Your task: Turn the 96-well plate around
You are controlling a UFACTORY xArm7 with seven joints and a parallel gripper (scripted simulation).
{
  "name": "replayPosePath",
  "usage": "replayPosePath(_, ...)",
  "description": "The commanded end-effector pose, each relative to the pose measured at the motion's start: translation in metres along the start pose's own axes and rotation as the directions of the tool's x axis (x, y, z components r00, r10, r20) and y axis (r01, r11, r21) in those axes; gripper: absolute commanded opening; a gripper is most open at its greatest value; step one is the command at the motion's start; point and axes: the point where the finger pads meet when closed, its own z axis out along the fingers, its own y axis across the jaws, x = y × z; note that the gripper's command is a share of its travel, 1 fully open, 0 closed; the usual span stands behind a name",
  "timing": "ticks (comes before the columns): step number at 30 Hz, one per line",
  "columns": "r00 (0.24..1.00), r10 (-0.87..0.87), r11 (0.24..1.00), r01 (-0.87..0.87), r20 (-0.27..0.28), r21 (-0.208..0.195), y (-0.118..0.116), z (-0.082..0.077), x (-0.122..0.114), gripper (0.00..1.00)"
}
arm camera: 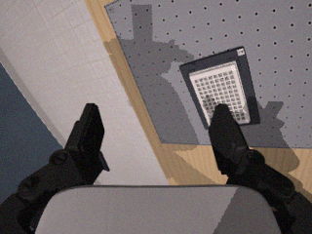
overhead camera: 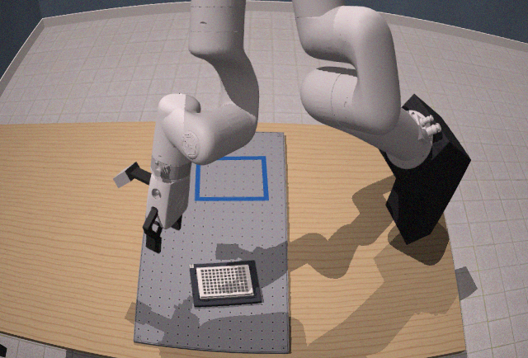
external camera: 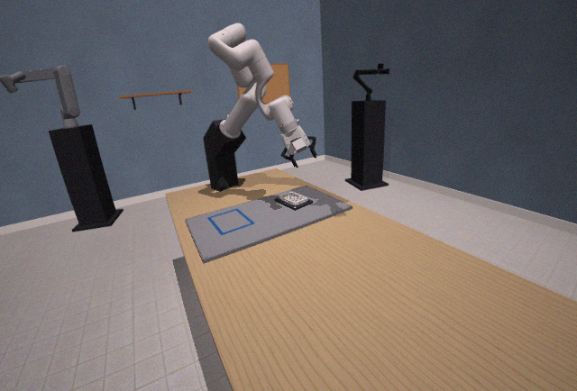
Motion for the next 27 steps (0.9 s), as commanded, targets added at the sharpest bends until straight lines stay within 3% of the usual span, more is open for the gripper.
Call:
replayPosePath(1,0.987,0.156,0.985,-0.157,-0.026,-0.069,0.006,-0.003,0.005,1.0)
replayPosePath(11,0.928,0.363,0.922,-0.371,-0.084,-0.113,0.016,-0.005,0.007,1.0)
replayPosePath(18,0.819,0.553,0.81,-0.571,-0.15,-0.131,0.026,-0.002,0.004,1.0)
replayPosePath(27,0.676,0.706,0.666,-0.735,-0.211,-0.125,0.036,0.004,-0.003,1.0)
